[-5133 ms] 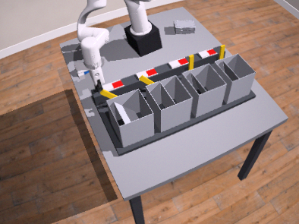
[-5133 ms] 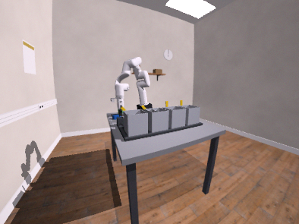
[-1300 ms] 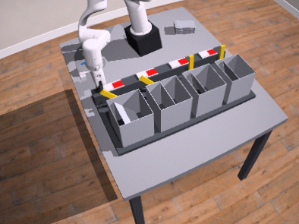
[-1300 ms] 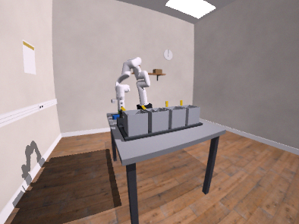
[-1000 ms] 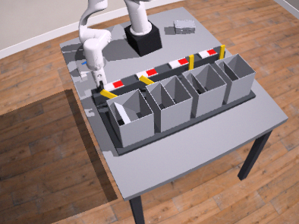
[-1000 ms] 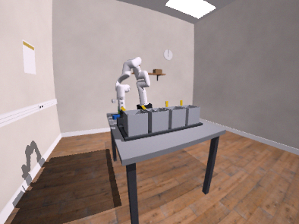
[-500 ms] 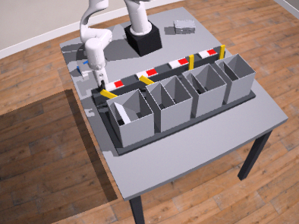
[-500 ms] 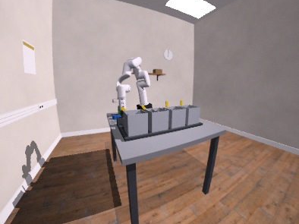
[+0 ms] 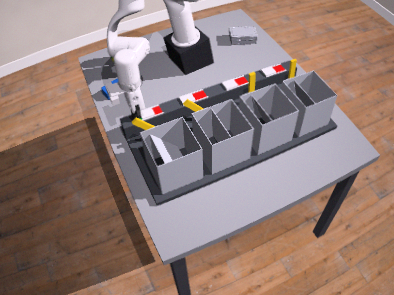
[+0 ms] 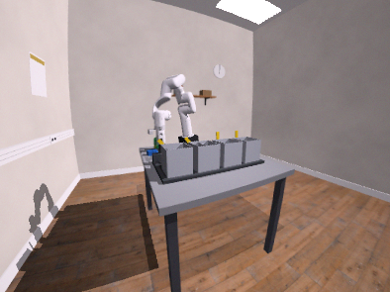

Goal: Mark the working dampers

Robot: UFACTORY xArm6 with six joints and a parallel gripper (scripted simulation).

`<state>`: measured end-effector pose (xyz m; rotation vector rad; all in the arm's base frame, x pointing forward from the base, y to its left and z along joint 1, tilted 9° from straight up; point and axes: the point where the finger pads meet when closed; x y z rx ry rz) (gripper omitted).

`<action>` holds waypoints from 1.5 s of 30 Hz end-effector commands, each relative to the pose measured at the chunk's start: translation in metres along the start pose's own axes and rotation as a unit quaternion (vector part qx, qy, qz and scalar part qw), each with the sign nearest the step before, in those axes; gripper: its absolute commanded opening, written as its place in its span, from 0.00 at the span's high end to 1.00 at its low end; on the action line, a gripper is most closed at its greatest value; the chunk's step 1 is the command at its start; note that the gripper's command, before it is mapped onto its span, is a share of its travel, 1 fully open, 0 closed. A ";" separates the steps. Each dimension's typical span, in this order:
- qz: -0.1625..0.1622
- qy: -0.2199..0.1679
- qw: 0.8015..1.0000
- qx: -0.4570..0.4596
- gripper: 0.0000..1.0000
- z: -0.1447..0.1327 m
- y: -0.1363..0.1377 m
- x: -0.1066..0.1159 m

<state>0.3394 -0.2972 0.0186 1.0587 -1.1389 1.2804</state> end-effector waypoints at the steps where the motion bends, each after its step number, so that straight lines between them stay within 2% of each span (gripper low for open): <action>1: 0.001 0.001 1.000 0.000 1.00 -0.002 -0.001 0.001; 45: 0.001 0.001 1.000 0.000 1.00 -0.022 0.002 0.001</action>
Point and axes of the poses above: the point where the finger pads meet when closed, its own x axis back along the fingers, its own y axis across the jaws, z = x × y, and after that the axes turned 9 degrees about -x, right-handed
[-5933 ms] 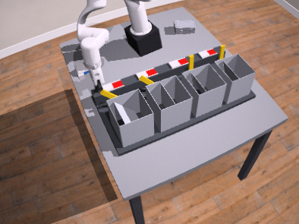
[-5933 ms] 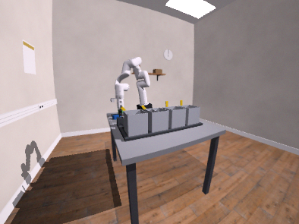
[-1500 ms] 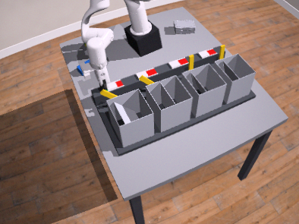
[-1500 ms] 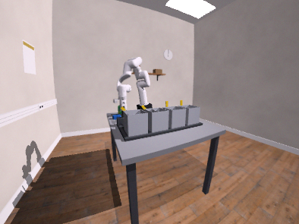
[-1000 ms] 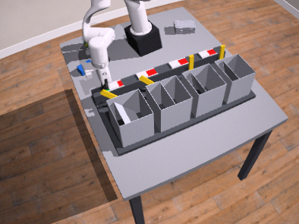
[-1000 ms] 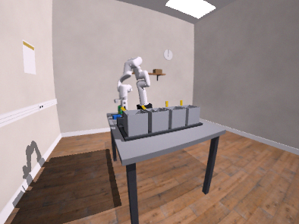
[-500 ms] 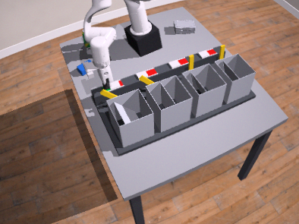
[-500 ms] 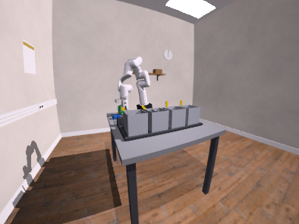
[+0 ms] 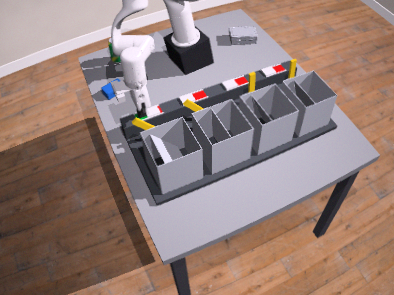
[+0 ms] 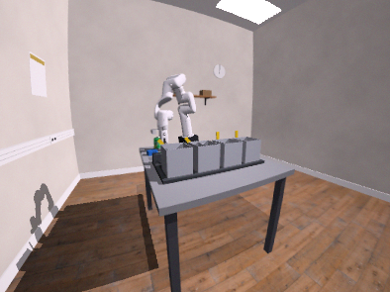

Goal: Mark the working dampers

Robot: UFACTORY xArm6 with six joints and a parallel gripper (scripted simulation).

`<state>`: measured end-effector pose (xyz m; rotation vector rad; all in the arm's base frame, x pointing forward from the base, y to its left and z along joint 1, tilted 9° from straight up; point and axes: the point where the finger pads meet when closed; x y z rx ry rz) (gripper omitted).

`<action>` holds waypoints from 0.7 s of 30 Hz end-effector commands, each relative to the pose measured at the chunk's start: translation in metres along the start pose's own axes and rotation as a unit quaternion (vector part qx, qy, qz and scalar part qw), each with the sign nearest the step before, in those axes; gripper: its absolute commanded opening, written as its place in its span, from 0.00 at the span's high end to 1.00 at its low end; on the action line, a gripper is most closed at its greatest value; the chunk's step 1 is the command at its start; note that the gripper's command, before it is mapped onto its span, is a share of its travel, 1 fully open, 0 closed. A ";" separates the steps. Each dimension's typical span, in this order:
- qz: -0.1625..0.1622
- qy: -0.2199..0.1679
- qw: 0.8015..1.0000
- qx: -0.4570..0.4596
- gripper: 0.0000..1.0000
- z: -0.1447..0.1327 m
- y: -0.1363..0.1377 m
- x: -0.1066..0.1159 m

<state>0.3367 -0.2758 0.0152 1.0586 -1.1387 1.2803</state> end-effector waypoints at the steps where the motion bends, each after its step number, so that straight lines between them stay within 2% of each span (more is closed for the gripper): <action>1: 0.002 0.001 1.000 0.000 1.00 -0.001 -0.001 0.001; 21: 0.002 0.001 1.000 0.000 1.00 -0.005 0.000 0.001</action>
Point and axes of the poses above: the point where the finger pads meet when closed, its own x axis back along the fingers, its own y axis across the jaws, z = x × y, and after that the axes turned 9 degrees about -x, right-handed
